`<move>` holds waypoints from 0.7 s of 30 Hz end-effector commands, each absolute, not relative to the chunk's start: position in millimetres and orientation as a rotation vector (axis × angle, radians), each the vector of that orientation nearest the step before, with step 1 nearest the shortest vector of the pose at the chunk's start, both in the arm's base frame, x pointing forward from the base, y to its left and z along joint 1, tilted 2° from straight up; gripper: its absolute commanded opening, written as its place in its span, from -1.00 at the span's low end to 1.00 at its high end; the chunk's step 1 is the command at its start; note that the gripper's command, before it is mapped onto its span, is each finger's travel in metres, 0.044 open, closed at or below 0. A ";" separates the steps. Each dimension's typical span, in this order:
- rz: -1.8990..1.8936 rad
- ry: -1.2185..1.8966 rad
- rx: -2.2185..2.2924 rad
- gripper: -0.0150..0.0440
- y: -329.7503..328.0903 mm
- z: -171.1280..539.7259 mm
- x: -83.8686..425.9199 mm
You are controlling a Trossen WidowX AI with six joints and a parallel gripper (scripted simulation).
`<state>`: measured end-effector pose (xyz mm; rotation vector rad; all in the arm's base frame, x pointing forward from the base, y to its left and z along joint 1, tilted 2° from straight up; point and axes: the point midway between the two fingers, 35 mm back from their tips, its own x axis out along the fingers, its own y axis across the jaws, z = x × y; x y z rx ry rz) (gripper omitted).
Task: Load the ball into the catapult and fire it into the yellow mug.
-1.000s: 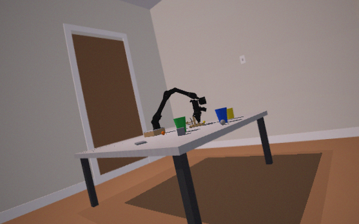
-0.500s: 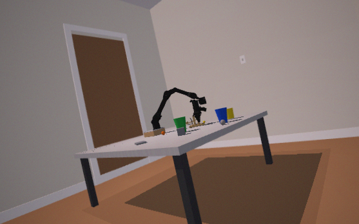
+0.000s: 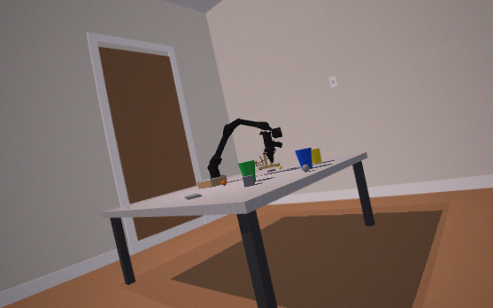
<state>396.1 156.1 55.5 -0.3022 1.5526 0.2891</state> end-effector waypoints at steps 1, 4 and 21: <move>0.291 1.545 -0.302 -0.49 156.8 54.2 397.6; 0.291 1.545 -0.302 -0.49 156.9 49.3 397.8; 0.292 1.544 -0.302 -0.49 156.9 21.7 398.2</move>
